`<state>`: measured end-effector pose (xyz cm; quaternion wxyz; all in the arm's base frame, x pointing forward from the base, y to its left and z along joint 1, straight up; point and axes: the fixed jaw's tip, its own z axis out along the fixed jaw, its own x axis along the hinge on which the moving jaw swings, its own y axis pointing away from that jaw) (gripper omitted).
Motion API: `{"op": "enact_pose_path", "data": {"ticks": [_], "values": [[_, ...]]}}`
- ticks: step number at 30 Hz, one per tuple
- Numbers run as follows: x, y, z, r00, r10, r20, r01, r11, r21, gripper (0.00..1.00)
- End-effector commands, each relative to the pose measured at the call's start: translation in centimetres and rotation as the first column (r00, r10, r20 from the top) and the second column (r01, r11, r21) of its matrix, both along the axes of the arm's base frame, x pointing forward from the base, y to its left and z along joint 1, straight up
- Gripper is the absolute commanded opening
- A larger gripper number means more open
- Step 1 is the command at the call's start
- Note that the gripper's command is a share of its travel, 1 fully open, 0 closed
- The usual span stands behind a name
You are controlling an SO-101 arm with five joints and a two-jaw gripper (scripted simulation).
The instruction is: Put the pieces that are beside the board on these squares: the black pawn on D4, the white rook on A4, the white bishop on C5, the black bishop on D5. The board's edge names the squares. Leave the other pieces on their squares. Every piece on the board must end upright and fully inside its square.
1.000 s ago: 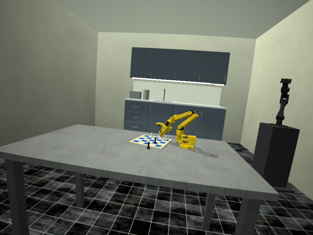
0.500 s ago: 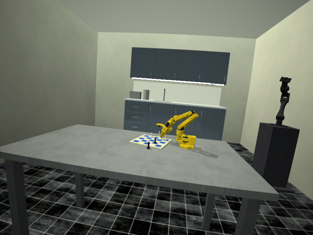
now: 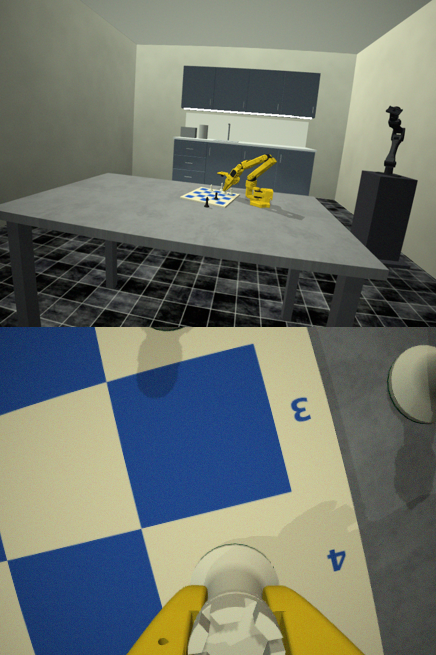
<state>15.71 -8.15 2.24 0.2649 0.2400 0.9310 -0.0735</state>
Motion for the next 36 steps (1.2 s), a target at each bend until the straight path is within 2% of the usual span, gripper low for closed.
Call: {"op": "enact_pose_path", "data": {"ticks": [1, 11, 36], "values": [[-0.22, 0.22, -0.38, 1.000, 0.000, -0.012, 0.000, 1.000, 0.011, 0.07], [-0.22, 0.22, -0.38, 1.000, 0.000, -0.012, 0.000, 1.000, 0.011, 0.11], [-0.07, 0.59, -0.29, 1.000, 0.006, -0.007, -0.006, 1.000, 0.019, 0.12]]}}
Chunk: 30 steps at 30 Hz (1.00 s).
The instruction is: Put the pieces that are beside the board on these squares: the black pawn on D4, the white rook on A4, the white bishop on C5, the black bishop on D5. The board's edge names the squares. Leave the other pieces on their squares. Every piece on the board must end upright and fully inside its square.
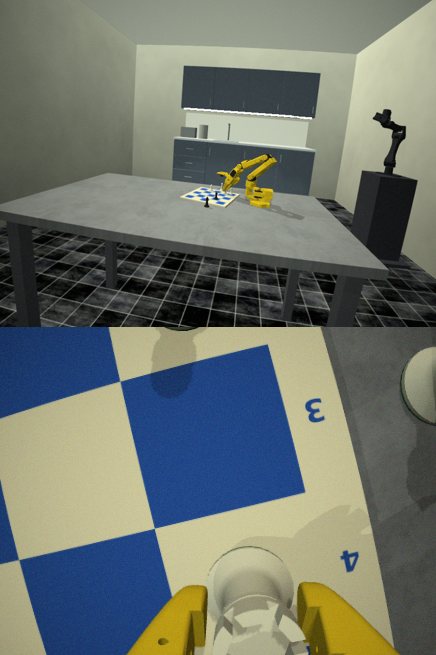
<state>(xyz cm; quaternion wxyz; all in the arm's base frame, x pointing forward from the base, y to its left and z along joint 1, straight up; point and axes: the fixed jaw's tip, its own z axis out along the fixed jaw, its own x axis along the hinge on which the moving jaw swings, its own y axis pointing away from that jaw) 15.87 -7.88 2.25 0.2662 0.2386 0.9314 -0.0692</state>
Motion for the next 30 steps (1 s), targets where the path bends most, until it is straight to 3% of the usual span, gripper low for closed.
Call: {"op": "enact_pose_path", "data": {"ticks": [1, 30], "values": [[-0.23, 0.32, -0.30, 1.000, 0.001, -0.011, -0.001, 1.000, 0.013, 0.12], [-0.29, 0.33, 0.02, 1.000, 0.000, -0.011, 0.000, 1.000, 0.013, 0.12]]}}
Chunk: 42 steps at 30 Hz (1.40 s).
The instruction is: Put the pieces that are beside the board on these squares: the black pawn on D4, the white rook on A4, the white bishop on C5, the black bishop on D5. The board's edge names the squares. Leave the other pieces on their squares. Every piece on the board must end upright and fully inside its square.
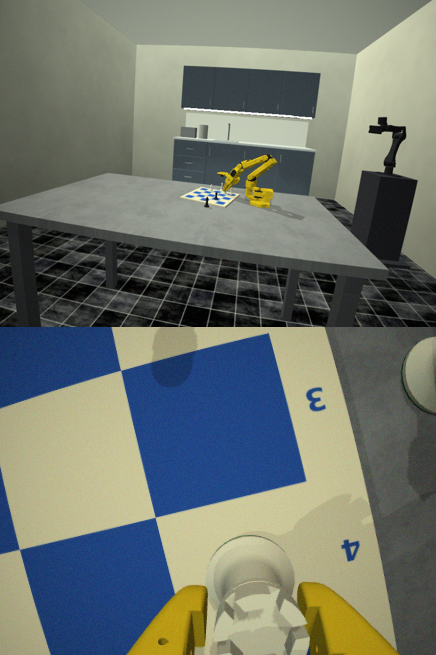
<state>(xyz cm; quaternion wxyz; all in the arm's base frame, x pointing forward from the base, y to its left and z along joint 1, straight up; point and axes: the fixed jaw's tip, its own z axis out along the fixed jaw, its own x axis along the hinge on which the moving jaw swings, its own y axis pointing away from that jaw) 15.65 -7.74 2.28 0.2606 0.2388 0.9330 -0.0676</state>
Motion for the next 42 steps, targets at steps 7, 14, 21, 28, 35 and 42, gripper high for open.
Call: {"op": "enact_pose_path", "data": {"ticks": [7, 14, 21, 28, 35, 42], "values": [[-0.1, 0.2, 0.2, 1.000, -0.001, 0.000, 0.001, 1.000, 0.007, 0.12], [-0.1, 0.2, 1.0, 1.000, -0.001, 0.000, 0.001, 1.000, 0.007, 0.12], [-0.1, 0.2, 2.2, 1.000, -0.001, 0.000, 0.001, 1.000, 0.006, 0.12], [-0.1, 0.2, 3.0, 1.000, -0.001, 0.000, 0.001, 1.000, 0.006, 0.12], [-0.1, 0.2, 3.9, 1.000, -0.001, 0.000, 0.001, 1.000, 0.006, 0.12], [-0.1, 0.2, 4.3, 1.000, -0.001, 0.000, 0.001, 1.000, 0.006, 0.12]]}}
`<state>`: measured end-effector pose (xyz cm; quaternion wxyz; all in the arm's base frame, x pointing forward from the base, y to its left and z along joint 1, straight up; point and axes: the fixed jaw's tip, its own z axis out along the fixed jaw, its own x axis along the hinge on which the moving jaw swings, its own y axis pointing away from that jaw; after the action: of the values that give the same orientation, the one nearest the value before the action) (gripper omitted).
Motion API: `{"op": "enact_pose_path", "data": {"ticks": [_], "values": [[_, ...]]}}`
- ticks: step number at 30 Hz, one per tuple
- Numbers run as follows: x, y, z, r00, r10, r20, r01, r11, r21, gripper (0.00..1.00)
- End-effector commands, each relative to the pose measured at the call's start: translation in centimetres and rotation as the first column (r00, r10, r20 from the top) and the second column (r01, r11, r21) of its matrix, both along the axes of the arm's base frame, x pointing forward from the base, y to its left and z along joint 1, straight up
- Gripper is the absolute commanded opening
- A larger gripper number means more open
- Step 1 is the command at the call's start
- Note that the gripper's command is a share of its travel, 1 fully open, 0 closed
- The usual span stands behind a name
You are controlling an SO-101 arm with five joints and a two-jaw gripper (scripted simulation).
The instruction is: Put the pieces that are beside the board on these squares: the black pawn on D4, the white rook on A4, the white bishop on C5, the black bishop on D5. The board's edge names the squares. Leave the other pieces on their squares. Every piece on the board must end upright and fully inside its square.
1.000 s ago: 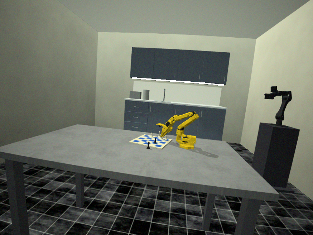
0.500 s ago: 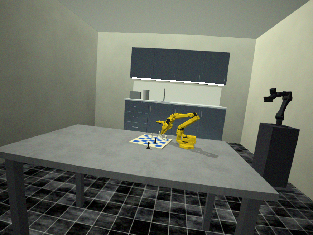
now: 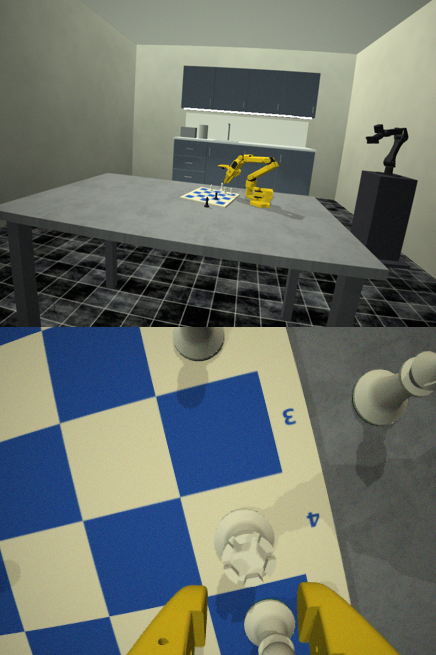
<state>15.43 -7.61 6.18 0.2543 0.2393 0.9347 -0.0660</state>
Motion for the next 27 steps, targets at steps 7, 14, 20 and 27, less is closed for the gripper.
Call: {"op": "enact_pose_path", "data": {"ticks": [7, 14, 20, 27], "values": [[0.1, 0.1, 0.5, 1.000, 0.000, 0.012, 0.000, 1.000, 0.000, 0.12], [0.8, -1.3, 1.1, 0.999, -0.048, 0.013, 0.048, 0.999, -0.001, 0.11], [2.2, -5.1, 1.7, 0.987, -0.159, 0.015, 0.159, 0.987, -0.004, 0.10], [2.9, -7.7, 1.6, 0.974, -0.225, 0.017, 0.225, 0.974, -0.006, 0.10]]}}
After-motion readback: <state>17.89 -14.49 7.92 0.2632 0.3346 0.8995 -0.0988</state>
